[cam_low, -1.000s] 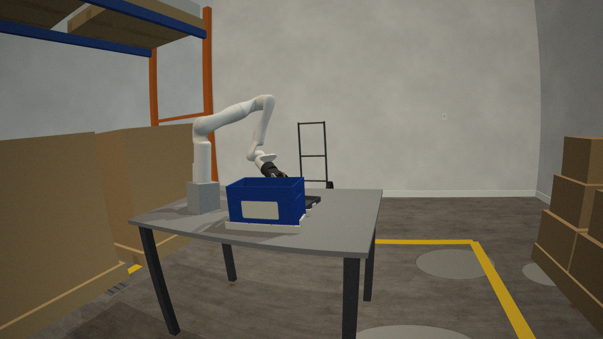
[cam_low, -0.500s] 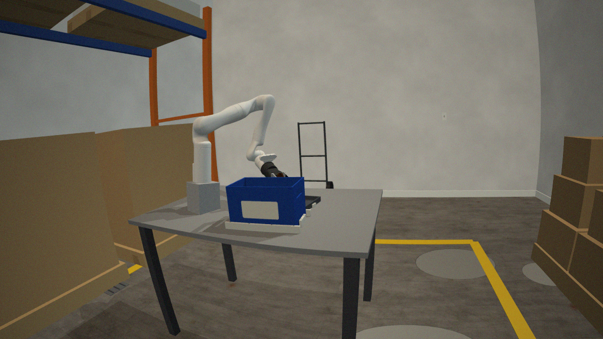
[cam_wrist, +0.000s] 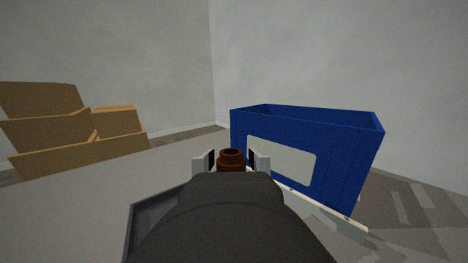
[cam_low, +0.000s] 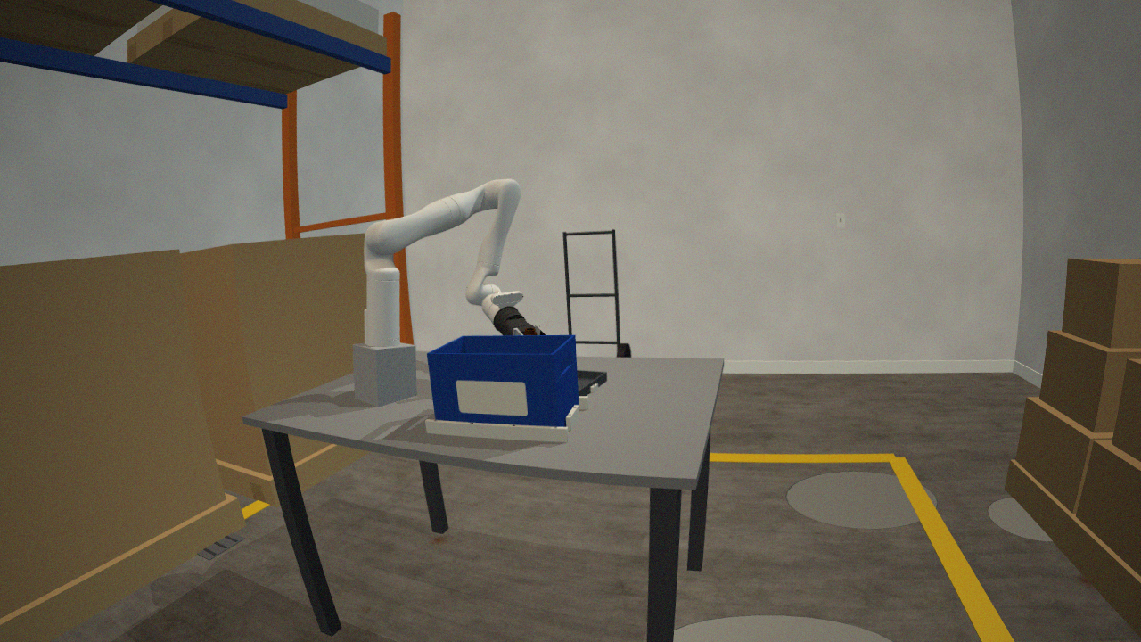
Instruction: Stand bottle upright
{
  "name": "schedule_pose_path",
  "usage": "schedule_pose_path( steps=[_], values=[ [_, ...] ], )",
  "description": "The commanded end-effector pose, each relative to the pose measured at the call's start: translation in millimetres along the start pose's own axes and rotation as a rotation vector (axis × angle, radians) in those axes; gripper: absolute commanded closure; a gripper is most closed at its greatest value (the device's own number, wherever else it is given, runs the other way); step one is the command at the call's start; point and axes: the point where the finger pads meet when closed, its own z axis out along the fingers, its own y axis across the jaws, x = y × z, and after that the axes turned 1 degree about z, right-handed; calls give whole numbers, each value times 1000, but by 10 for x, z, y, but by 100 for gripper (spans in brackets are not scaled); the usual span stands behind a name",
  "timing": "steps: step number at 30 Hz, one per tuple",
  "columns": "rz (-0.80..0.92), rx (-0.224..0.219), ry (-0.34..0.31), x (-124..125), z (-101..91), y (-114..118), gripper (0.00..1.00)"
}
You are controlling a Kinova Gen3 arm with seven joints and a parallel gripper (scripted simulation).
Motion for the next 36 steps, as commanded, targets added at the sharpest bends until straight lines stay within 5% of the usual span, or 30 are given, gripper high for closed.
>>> schedule_pose_path(
  steps=[1,36],
  values=[
    [1,0,1,7,1,-2,0],
    [1,0,1,363,-129,-8,0]
  ],
)
